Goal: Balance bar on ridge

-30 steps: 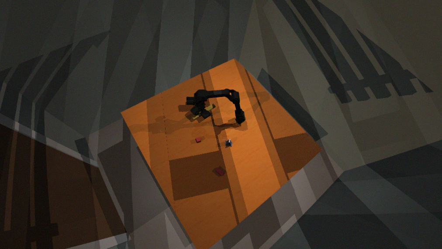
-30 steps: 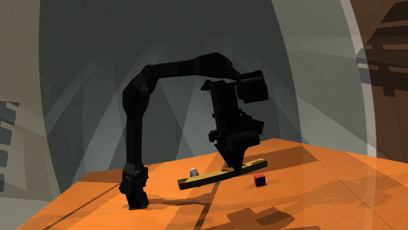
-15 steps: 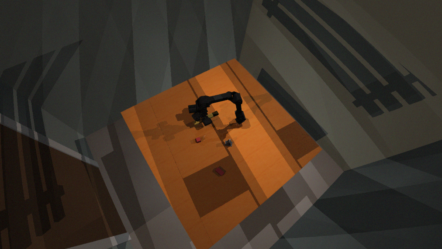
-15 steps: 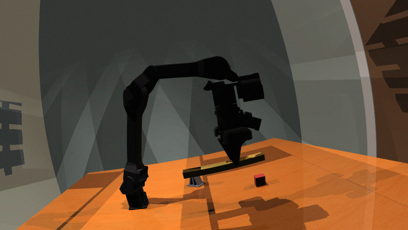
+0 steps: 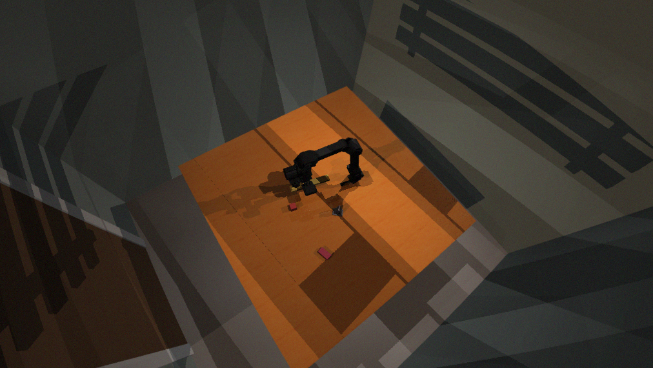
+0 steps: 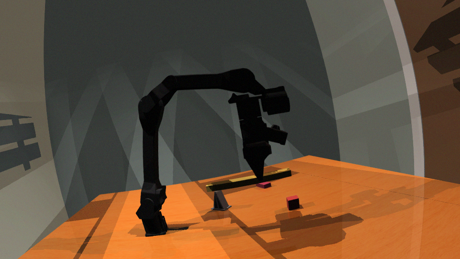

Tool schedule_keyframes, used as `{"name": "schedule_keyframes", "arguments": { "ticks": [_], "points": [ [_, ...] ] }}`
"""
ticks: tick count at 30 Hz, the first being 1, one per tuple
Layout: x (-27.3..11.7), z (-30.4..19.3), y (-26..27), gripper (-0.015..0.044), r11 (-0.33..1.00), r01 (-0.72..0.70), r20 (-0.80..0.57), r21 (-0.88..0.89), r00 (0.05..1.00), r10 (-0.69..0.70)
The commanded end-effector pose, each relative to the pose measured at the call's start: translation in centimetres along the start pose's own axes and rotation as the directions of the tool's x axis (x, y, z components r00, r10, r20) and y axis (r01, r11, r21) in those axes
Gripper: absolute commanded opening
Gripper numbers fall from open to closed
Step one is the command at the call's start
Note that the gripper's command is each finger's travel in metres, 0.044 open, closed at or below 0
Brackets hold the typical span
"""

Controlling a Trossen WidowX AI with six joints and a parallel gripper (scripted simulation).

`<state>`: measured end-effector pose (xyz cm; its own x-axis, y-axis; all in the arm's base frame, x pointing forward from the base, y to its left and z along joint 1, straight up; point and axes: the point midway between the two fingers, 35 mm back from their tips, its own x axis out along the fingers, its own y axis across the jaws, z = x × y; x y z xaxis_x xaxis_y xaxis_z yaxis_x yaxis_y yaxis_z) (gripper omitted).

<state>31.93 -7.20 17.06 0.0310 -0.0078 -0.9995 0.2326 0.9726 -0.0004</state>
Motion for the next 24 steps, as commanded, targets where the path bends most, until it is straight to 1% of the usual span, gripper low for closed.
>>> {"name": "schedule_keyframes", "arguments": {
  "ticks": [1,24],
  "points": [
    [0.1,-0.5,1.3,0.0,0.999,-0.002,-0.003,0.036,1.0,0.002],
    [-0.1,-4.3,9.5,0.0,0.961,-0.007,-0.006,0.275,1.0,0.009]
  ]
}}
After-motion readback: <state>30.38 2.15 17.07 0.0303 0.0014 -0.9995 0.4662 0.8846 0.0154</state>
